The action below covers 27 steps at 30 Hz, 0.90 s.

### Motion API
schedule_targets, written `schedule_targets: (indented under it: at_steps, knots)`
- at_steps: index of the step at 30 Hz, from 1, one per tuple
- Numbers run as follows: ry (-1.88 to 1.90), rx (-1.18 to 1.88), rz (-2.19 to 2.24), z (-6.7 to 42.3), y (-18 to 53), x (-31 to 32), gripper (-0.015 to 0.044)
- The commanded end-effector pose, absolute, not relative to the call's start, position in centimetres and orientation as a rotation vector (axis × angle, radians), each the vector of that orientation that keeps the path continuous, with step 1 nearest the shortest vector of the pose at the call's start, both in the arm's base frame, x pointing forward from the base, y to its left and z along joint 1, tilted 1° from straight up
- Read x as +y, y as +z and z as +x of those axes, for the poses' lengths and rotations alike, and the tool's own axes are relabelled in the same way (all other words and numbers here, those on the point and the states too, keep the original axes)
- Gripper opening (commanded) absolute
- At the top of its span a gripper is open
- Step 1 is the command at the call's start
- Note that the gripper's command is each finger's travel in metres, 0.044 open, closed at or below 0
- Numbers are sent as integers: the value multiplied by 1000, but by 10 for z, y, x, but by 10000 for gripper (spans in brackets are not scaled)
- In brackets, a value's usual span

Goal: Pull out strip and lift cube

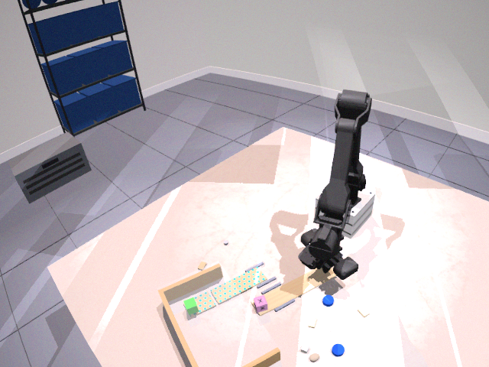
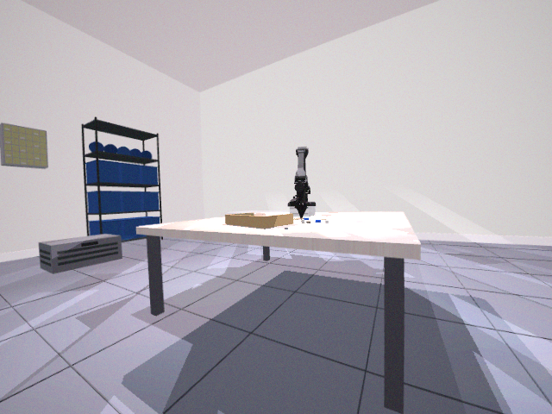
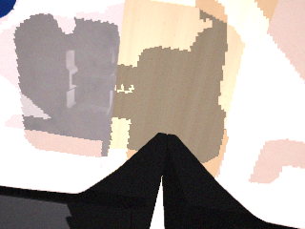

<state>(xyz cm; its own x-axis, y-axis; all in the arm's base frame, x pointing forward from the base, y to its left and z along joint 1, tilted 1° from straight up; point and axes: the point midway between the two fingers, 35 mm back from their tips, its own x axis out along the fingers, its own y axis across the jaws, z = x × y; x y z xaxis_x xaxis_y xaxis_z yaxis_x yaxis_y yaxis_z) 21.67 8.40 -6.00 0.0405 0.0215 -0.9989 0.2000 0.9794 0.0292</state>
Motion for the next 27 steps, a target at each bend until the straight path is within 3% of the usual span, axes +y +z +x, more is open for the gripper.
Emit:
schedule_targets:
  at_steps: [1,12,17,27]
  knots:
    - [-145,1556,175,207,-64,82,0]
    - [-145,1554,176,218,-17,83,0]
    - [-318,1534,351,242,-18,78,131]
    - [-322,1530,355,277,-11,70,394]
